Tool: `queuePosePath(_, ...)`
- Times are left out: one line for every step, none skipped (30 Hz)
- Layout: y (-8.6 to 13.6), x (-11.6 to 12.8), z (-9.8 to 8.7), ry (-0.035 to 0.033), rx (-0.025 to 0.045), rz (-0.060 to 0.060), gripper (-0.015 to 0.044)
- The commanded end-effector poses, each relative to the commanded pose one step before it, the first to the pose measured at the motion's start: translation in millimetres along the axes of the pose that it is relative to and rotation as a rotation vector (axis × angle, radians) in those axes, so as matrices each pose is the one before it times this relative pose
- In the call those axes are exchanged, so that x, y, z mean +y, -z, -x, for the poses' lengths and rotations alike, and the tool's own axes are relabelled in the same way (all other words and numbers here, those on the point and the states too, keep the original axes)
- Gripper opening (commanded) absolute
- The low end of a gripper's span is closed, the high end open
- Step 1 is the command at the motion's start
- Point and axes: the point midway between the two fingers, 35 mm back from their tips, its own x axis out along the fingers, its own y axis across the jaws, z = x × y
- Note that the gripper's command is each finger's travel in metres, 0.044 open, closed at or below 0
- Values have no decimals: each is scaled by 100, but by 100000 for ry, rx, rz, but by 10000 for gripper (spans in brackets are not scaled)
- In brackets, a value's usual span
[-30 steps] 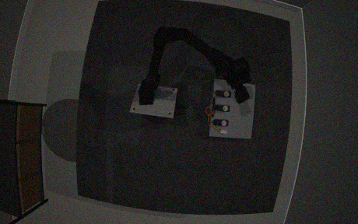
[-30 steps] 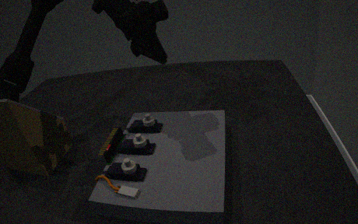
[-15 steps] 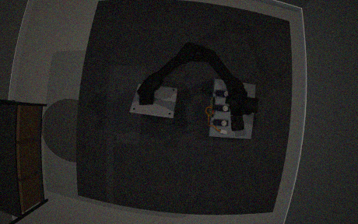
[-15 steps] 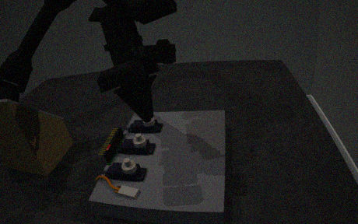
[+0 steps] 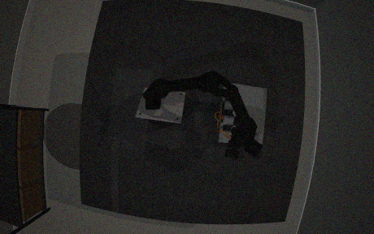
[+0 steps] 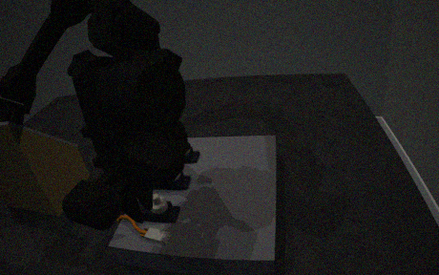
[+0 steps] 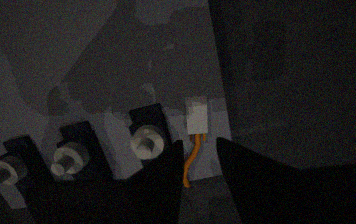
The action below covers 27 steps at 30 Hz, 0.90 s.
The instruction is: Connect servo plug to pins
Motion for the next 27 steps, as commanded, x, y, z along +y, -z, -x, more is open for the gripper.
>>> queuePosePath(-133, -436, -126, -3252, 436, -1537, 115)
queuePosePath(-6, 0, -203, -4, -1, 0, 115)
queuePosePath(-7, 0, -325, -8, -1, 0, 115)
queuePosePath(-6, 2, -481, -16, 0, 0, 115)
queuePosePath(3, 7, -678, -32, 3, 1, 115)
queuePosePath(14, 9, -617, -39, 7, 2, 115)
queuePosePath(7, 4, -213, -16, 3, 1, 115)
queuePosePath(0, 0, 0, 0, 0, 0, 115)
queuePosePath(0, 0, 0, 0, 0, 0, 115)
queuePosePath(0, 0, 0, 0, 0, 0, 115)
queuePosePath(0, 0, -28, -1, 0, 0, 115)
queuePosePath(-1, 0, -52, -1, 0, 0, 115)
queuePosePath(-1, 0, -78, -2, 0, 0, 115)
queuePosePath(-1, 1, -106, -3, 0, 0, 115)
queuePosePath(-1, 1, -120, -4, 0, 0, 115)
queuePosePath(-1, 1, -135, -5, 0, 0, 115)
queuePosePath(0, 1, -148, -6, 1, 0, 115)
queuePosePath(1, 1, -154, -7, 1, 0, 115)
queuePosePath(1, 2, -156, -8, 1, 0, 115)
queuePosePath(2, 2, -157, -8, 1, 0, 115)
queuePosePath(2, 2, -156, -9, 2, 0, 115)
queuePosePath(2, 2, -123, -7, 1, 0, 115)
queuePosePath(2, 1, -75, -5, 1, 0, 115)
queuePosePath(1, 0, -25, -2, 0, 0, 115)
queuePosePath(0, 0, 0, 0, 0, 0, 89)
queuePosePath(0, 0, 0, 0, 0, 0, 62)
queuePosePath(0, 0, 0, 0, 0, 0, 36)
